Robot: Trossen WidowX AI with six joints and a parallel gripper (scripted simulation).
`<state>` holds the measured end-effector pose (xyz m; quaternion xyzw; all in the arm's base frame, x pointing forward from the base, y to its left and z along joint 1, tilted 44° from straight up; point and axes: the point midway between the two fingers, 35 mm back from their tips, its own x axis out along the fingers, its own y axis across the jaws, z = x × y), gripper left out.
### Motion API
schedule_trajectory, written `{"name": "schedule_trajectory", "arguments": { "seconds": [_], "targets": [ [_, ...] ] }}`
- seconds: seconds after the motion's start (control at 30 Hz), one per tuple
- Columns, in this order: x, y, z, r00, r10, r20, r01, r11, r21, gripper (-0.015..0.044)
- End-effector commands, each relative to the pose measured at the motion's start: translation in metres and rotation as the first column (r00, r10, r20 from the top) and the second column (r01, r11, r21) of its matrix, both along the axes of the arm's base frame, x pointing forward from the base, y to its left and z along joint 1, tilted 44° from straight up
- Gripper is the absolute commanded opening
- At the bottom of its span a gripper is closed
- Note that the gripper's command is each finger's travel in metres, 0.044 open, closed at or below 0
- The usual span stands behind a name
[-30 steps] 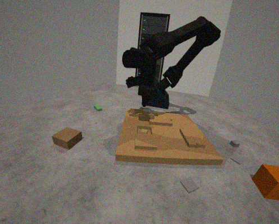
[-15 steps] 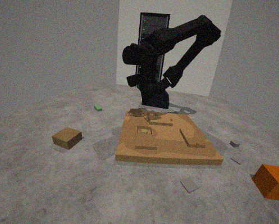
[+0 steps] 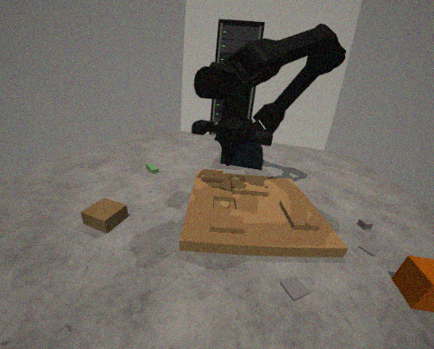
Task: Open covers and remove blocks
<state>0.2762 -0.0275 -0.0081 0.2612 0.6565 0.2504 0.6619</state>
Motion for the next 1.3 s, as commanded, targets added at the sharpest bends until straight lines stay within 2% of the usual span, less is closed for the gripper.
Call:
{"name": "schedule_trajectory", "arguments": {
  "seconds": [0.0, 0.23, 0.47, 1.27],
  "targets": [
    [0.027, 0.013, 0.018, 0.603, 0.586, 0.542, -0.584, 0.786, -0.200, 0.0000],
    [0.039, 0.020, 0.027, 0.188, 0.723, 0.665, -0.717, 0.564, -0.410, 0.0000],
    [0.047, 0.025, 0.034, -0.233, 0.719, 0.655, -0.706, 0.338, -0.622, 0.0000],
    [0.048, 0.025, 0.034, -0.245, 0.717, 0.653, -0.704, 0.332, -0.628, 0.0000]
  ]
}}
